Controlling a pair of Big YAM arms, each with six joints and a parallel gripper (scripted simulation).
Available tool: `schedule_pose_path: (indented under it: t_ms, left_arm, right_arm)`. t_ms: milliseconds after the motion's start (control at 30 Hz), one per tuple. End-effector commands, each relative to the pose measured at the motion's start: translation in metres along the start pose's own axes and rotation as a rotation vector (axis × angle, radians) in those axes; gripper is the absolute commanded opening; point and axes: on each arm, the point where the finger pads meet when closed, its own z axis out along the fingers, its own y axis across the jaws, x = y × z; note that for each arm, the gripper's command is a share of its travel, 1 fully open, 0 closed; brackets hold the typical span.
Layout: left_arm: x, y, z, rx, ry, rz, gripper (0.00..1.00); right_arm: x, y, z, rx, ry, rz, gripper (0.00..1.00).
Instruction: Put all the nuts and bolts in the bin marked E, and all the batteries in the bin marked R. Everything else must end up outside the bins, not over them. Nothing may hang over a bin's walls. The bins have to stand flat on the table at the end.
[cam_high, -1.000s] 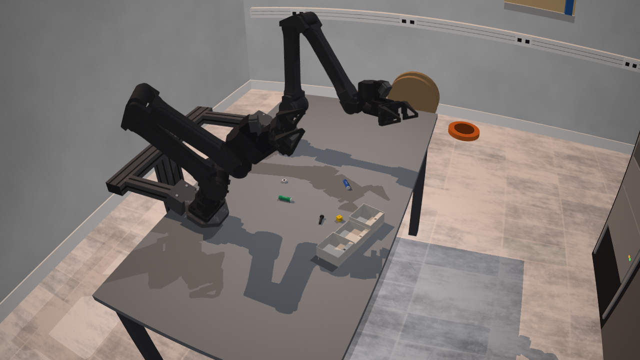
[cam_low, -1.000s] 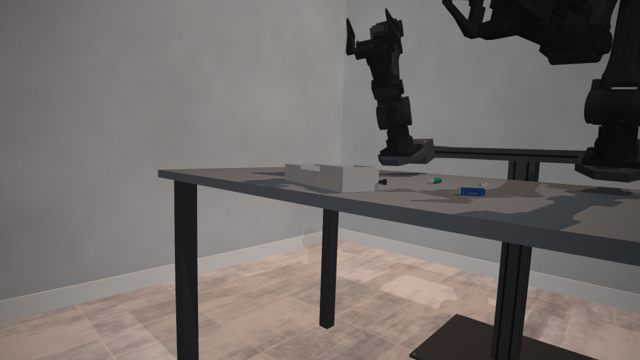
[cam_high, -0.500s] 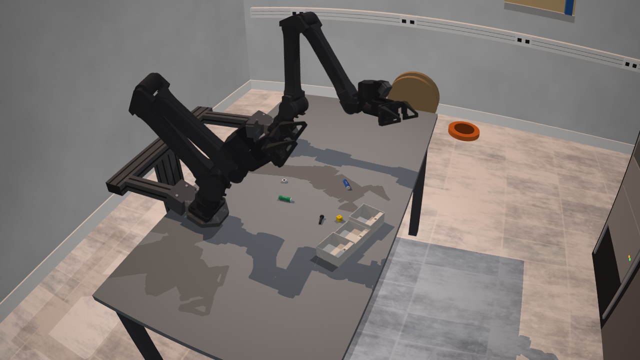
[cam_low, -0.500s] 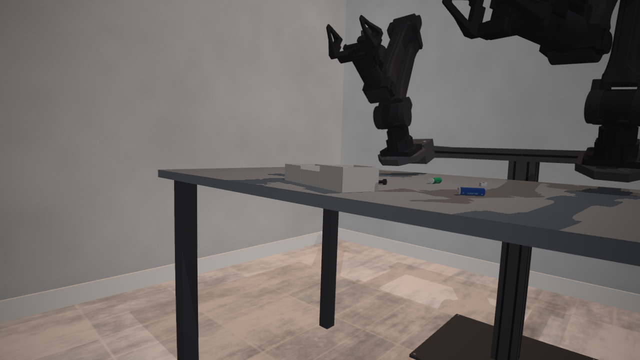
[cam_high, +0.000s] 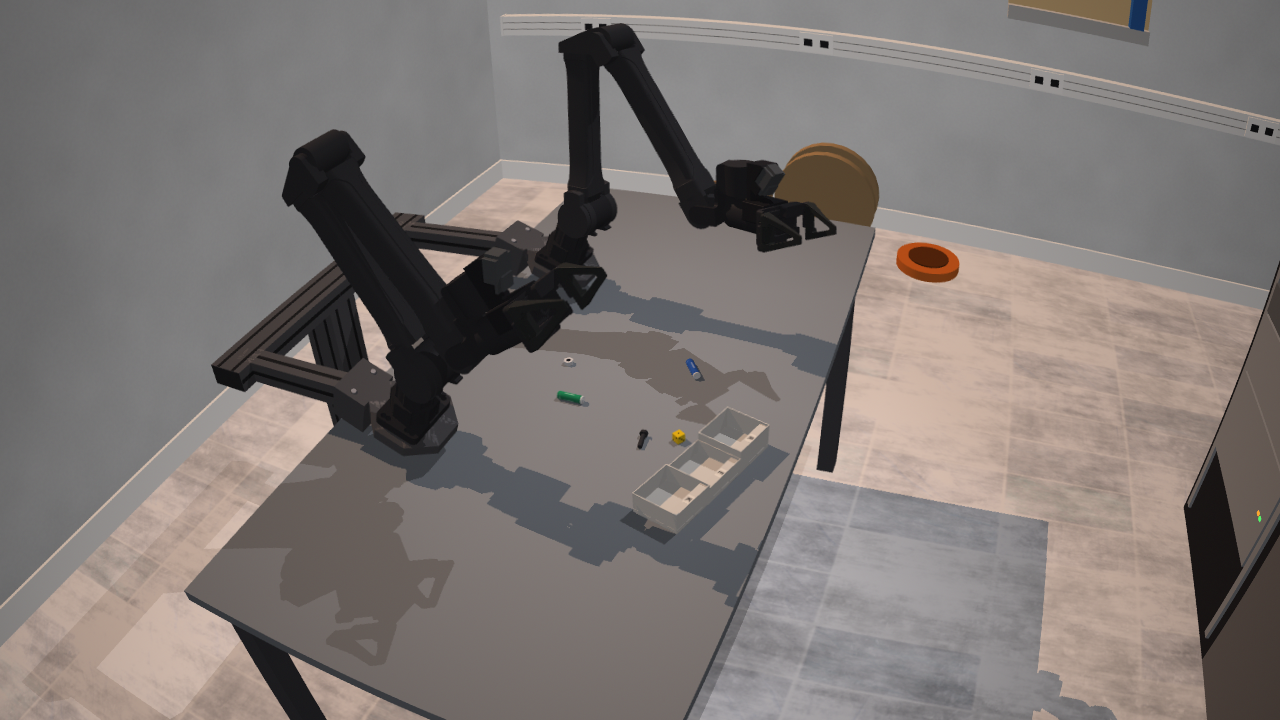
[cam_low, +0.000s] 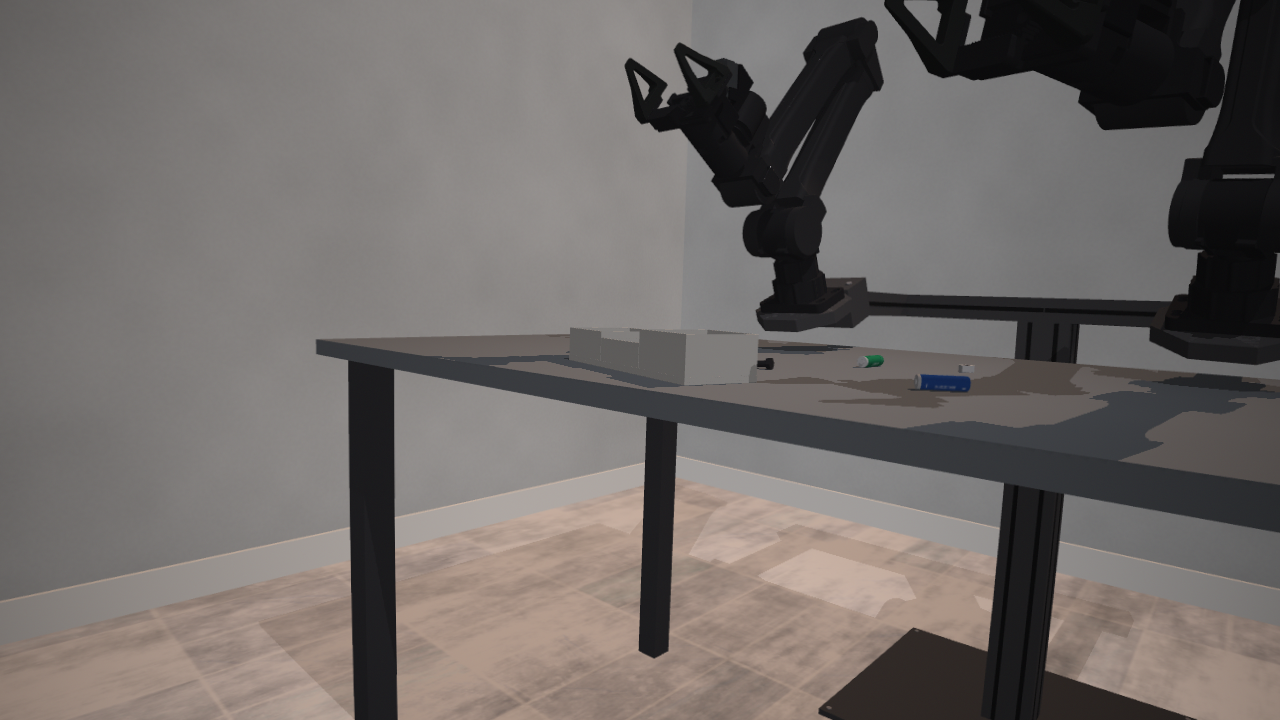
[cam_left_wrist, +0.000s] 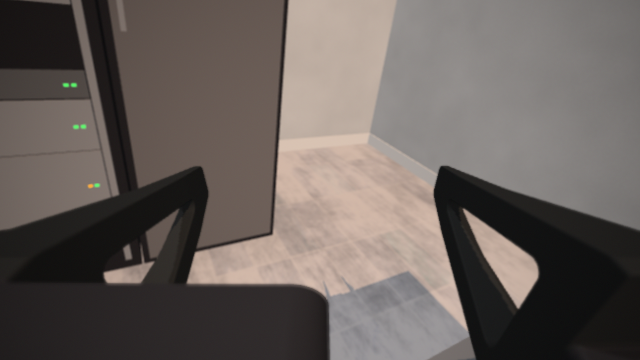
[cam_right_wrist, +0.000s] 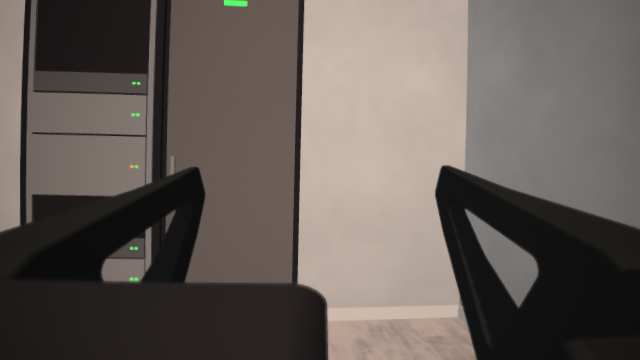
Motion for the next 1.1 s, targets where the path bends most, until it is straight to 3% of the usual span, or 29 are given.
schedule_pose_path:
  t_ms: [0,467,1067]
  left_arm:
    - [-0.004,0.000,0.001,0.001,-0.009,0.002,1.00]
    - [-0.004,0.000,0.001,0.001,-0.009,0.002,1.00]
    - [-0.004,0.000,0.001,0.001,-0.009,0.002,1.00]
  right_arm:
    - [-0.006,-0.007,-0.001,0.016,-0.019,-0.021,1.00]
    - [-0.007,-0.040,-0.003,0.102,-0.016,-0.146,1.00]
    - [-0.009,-0.050,-0.004,0.127,-0.015,-0.182,1.00]
